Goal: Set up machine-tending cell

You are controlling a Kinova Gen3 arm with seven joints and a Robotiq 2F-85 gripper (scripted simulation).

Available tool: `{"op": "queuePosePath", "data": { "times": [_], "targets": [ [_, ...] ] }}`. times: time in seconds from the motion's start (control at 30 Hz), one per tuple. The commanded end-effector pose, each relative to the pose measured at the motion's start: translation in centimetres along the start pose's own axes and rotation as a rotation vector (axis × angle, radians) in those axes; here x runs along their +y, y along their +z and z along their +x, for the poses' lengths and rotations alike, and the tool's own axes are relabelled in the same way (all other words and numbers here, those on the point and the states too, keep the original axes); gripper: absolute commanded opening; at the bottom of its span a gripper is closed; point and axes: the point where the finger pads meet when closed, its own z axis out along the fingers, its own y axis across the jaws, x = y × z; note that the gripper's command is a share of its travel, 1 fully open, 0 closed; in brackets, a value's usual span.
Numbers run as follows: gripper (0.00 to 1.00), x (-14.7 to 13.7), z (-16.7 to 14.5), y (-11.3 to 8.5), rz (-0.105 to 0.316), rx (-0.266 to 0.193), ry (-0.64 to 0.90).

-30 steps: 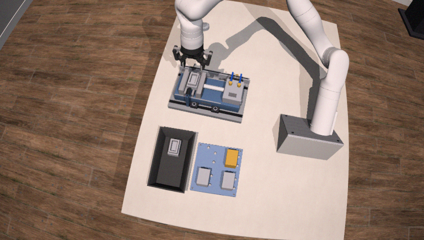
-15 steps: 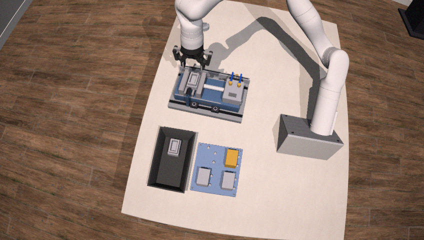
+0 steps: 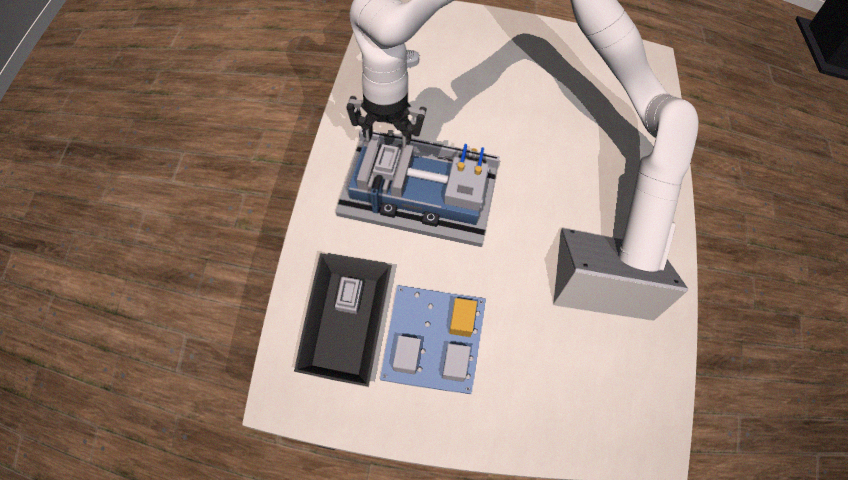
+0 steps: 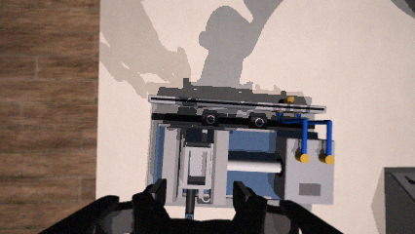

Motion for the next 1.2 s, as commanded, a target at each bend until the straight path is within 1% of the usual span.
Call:
{"op": "queuePosePath", "data": {
  "times": [0.0,0.13,0.23,0.7,1.17],
  "targets": [
    [0.67,-0.2,0.1,0.9,0.004,0.003,0.011],
    [0.67,-0.2,0.1,1.7,0.003,0.003,0.012],
    [0.67,-0.2,0.2,1.8,0.004,0.003,0.009],
    [0.67,-0.3,0.2,4.4,0.005,0.005,0.012],
    [0.67,-0.4,0.2,5.3,0.007,0.004,0.014]
  ]
}}
